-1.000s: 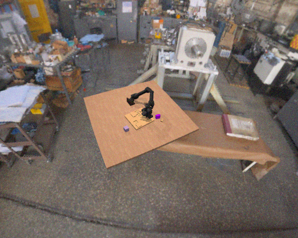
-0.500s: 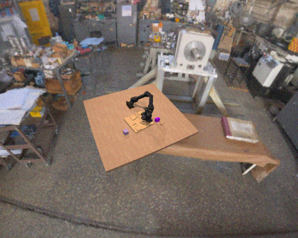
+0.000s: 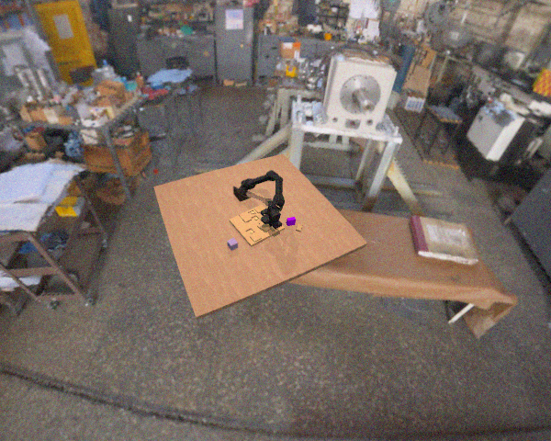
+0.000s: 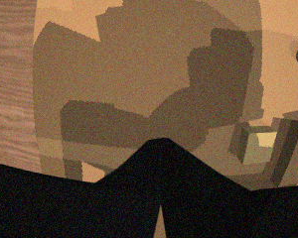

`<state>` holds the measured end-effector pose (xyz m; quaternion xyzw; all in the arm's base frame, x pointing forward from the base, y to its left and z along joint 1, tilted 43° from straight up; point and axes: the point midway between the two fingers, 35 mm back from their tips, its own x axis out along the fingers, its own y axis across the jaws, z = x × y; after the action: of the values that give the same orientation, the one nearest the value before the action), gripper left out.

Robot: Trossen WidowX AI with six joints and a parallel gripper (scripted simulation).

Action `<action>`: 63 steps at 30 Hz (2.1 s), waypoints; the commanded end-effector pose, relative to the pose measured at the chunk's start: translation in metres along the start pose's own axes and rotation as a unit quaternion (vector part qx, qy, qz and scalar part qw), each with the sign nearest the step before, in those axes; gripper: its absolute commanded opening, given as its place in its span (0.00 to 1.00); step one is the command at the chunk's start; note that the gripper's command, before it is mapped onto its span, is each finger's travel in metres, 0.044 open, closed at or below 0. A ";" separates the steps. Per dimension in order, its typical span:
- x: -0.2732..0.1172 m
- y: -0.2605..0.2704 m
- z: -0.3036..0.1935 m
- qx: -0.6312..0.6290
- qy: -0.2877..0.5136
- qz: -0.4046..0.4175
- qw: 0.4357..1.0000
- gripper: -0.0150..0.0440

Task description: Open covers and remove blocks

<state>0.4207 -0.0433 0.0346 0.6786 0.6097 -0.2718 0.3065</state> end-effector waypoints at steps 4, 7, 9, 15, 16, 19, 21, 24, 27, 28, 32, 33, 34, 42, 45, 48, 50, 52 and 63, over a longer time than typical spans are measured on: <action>0.000 0.005 0.008 -0.001 0.001 0.000 1.000 0.25; 0.000 0.008 0.011 -0.001 0.001 0.000 1.000 0.25; 0.000 0.009 0.013 -0.001 0.001 0.000 1.000 0.25; 0.000 0.012 0.019 -0.001 0.000 0.000 1.000 0.25; 0.000 0.012 0.019 -0.001 0.000 0.000 1.000 0.25; -0.004 0.013 0.019 -0.001 0.000 0.000 1.000 0.25; -0.007 0.013 0.019 -0.001 0.000 0.000 1.000 0.25; -0.011 0.013 0.020 -0.001 0.000 0.000 1.000 0.25; -0.015 0.013 0.020 -0.001 0.000 0.000 1.000 0.25; -0.016 0.014 0.020 -0.001 0.000 0.000 1.000 0.25; -0.021 0.014 0.020 -0.001 0.000 0.000 1.000 0.25; -0.023 0.014 0.020 -0.001 -0.001 0.000 1.000 0.25; -0.024 0.014 0.020 -0.001 -0.001 0.000 1.000 0.25; -0.034 0.014 0.021 -0.001 -0.001 0.000 1.000 0.25; -0.038 0.014 0.021 -0.001 -0.001 0.000 1.000 0.25; -0.042 0.013 0.021 -0.001 -0.001 0.000 1.000 0.25; -0.045 0.013 0.021 -0.001 -0.001 0.000 1.000 0.25; -0.048 0.013 0.021 -0.001 -0.001 0.000 1.000 0.25; -0.058 -0.025 0.028 -0.306 -0.002 -0.001 0.952 0.25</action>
<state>0.4088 -0.0926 0.0528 0.6181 0.6501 -0.1662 0.4094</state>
